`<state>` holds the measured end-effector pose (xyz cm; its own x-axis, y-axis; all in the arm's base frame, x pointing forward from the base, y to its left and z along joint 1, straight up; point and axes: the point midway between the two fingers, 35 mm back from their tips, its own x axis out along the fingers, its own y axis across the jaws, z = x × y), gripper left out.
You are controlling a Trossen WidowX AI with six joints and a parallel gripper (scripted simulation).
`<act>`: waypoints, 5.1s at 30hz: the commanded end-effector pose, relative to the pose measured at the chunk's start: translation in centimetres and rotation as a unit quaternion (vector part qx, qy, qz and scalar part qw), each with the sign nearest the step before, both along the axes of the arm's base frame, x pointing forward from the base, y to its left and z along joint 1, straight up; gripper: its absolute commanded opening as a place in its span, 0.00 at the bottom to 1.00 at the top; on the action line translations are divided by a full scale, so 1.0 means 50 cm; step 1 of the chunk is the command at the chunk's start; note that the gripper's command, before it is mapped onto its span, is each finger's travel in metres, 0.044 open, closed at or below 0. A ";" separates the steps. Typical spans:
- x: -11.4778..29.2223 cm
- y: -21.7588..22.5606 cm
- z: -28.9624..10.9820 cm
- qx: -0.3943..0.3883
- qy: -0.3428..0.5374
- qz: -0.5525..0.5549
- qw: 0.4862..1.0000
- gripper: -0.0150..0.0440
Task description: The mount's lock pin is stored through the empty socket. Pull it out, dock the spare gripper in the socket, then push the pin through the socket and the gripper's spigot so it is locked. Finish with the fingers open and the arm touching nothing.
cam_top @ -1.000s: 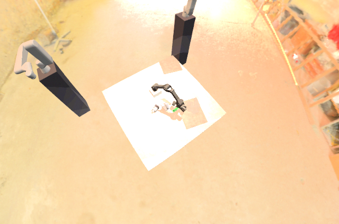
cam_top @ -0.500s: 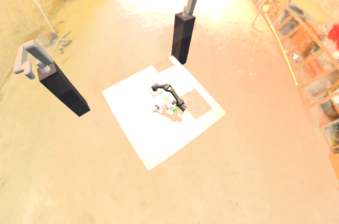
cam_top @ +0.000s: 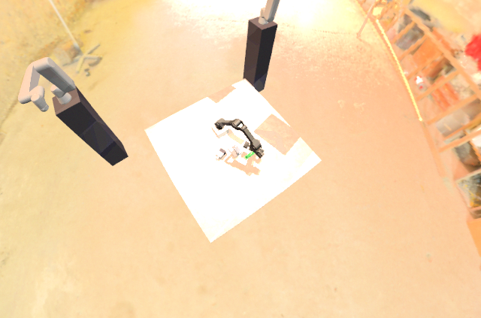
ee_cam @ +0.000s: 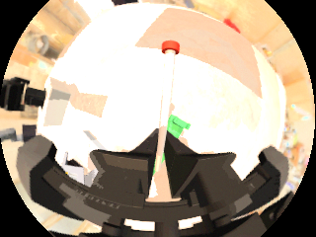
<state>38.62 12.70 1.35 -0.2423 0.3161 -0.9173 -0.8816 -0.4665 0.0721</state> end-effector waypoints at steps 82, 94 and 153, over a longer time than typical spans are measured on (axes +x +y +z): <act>0.025 -0.118 -0.034 -0.010 0.059 -0.184 0.981 0.25; 0.025 -0.118 -0.040 -0.007 0.059 -0.189 0.980 0.25; 0.024 -0.118 -0.049 0.000 0.058 -0.195 0.979 0.25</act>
<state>39.88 6.98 -0.48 -0.1990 0.4136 -0.8884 -0.9799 -0.0964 0.1746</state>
